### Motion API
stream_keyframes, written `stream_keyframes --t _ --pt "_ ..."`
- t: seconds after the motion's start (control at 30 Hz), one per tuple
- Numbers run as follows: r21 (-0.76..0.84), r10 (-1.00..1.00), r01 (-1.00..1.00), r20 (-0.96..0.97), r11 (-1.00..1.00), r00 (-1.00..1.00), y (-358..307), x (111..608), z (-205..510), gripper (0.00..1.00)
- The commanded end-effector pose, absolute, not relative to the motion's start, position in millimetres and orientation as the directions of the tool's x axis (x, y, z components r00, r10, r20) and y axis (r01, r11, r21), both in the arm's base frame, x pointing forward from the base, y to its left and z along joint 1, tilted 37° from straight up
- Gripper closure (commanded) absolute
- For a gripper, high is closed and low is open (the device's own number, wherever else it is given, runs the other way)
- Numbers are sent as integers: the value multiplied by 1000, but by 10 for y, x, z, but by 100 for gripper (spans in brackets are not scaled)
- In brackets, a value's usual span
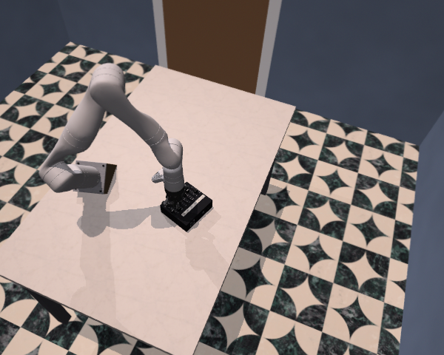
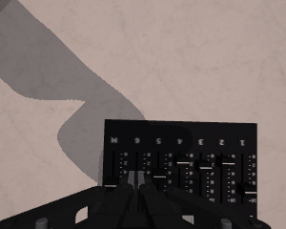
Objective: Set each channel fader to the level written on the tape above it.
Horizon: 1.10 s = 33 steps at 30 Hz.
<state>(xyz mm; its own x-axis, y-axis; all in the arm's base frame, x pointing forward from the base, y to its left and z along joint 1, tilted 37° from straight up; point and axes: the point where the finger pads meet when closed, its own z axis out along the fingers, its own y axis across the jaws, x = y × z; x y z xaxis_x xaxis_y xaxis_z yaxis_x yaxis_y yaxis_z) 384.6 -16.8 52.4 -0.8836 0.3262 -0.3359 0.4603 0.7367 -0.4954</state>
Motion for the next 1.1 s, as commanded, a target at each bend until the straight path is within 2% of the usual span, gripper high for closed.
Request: stream_keyframes --t 0.0,1.07 --pt "-494 326 461 -338 737 -883 -168 3857 529 100" --pt "-494 326 461 -338 737 -883 -150 3808 510 100"
